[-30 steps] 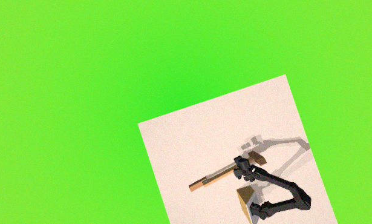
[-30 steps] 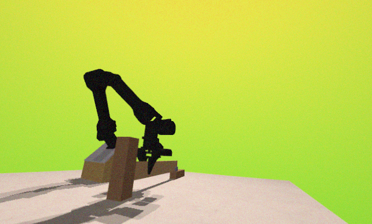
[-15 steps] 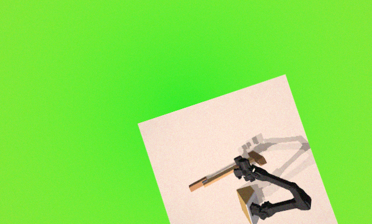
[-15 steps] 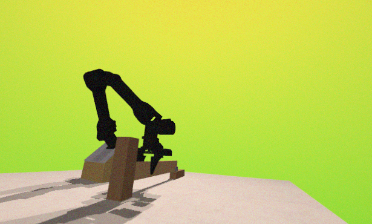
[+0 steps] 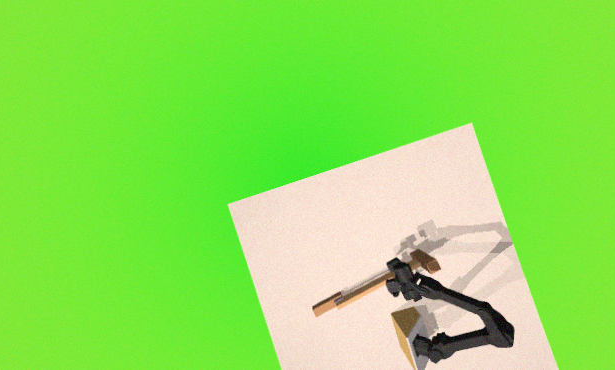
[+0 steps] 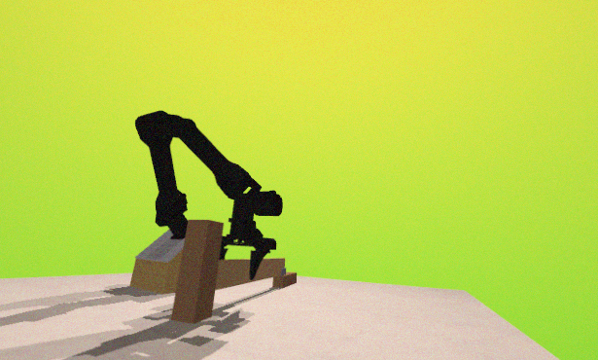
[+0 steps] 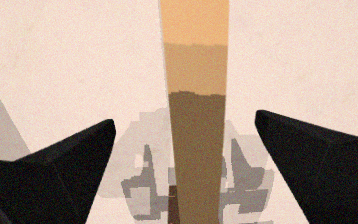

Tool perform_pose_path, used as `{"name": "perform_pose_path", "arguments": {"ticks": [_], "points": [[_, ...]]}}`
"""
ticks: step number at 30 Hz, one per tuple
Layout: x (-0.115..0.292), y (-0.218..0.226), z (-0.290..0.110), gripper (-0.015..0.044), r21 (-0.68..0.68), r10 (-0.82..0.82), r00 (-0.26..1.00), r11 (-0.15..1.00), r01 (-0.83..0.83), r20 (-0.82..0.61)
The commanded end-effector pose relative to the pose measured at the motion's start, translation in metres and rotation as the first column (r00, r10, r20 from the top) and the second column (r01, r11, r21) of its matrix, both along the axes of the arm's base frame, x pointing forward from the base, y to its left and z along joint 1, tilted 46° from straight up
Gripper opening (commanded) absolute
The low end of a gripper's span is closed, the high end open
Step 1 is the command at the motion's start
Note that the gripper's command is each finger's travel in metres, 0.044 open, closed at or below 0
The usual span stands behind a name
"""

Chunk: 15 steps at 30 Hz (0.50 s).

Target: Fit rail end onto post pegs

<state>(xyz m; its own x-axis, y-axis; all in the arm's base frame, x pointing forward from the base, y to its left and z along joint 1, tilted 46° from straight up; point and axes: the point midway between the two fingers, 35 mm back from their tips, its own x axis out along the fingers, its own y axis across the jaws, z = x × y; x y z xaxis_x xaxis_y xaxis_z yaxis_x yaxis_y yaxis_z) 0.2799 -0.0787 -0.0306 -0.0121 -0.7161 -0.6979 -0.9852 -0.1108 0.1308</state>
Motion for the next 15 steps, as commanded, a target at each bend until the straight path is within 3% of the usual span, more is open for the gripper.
{"name": "perform_pose_path", "arguments": {"ticks": [1,15], "points": [[-0.0009,0.0314,-0.0003,0.0440,0.005,0.016,1.000,1.000,-0.016,0.007],[-0.0023,0.0381,-0.0001,0.0440,0.004,0.017,1.000,1.000,-0.017,0.007]]}}
